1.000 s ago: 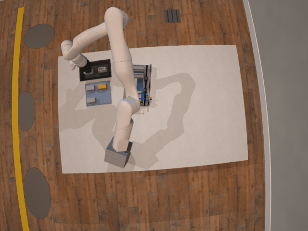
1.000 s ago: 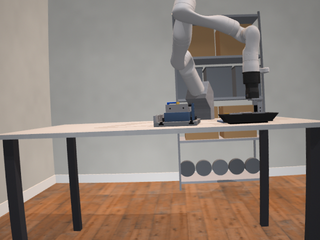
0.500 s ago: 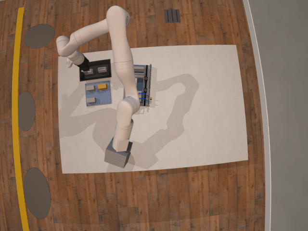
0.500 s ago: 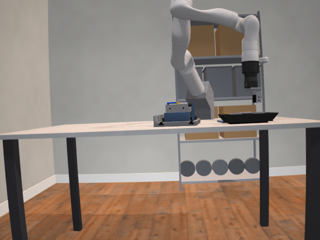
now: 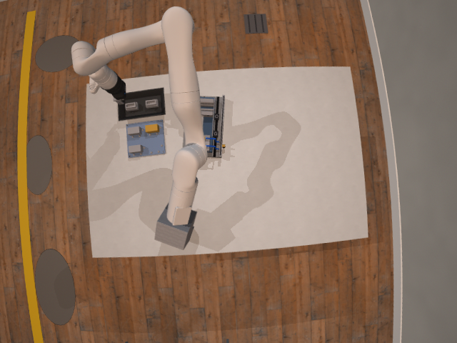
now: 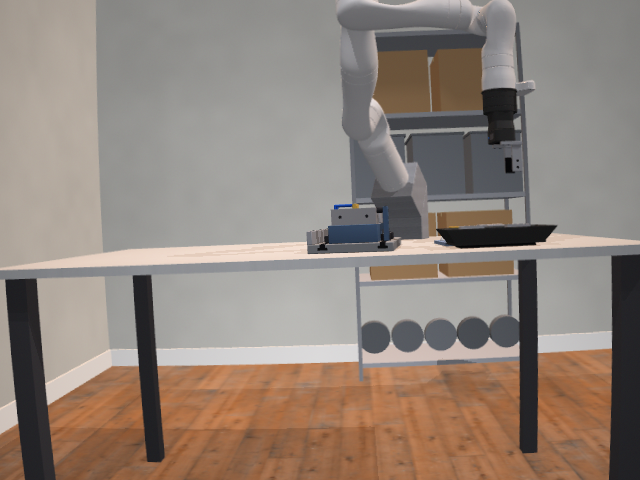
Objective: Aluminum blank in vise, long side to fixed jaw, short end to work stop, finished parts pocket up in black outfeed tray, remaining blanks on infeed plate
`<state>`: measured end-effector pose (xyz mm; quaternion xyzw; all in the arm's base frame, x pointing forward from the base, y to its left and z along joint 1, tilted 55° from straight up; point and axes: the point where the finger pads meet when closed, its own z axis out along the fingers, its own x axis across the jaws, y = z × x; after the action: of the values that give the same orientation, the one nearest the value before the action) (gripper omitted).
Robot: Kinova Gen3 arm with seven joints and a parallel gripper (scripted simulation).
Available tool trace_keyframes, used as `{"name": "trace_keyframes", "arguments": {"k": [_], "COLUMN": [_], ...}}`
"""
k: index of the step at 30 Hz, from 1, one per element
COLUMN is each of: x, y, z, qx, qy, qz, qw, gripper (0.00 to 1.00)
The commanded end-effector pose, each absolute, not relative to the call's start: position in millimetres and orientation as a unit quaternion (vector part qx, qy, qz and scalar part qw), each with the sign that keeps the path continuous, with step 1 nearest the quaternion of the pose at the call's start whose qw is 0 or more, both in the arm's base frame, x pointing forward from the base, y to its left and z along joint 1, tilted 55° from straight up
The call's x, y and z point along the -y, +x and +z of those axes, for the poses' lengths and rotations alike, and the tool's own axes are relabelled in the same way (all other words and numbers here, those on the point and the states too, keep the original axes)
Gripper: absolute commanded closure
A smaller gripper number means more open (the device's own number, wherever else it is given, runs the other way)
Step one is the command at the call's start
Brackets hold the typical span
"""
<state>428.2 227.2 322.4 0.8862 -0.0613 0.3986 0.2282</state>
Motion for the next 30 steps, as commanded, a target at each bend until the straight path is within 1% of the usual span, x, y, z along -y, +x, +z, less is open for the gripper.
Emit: {"name": "trace_keyframes", "arguments": {"k": [1,11,12,30], "x": [-234.6,-238.9,-238.9,-238.9], "y": [422.4,415.7,415.7,415.7], "z": [328.6,334.2,334.2,334.2], "qx": [0.059,0.059,0.059,0.059], "qy": [0.886,0.886,0.886,0.886], "qz": [0.401,0.401,0.401,0.401], "qw": [0.224,0.224,0.224,0.224], "gripper": [0.00,0.00,1.00,1.00]}}
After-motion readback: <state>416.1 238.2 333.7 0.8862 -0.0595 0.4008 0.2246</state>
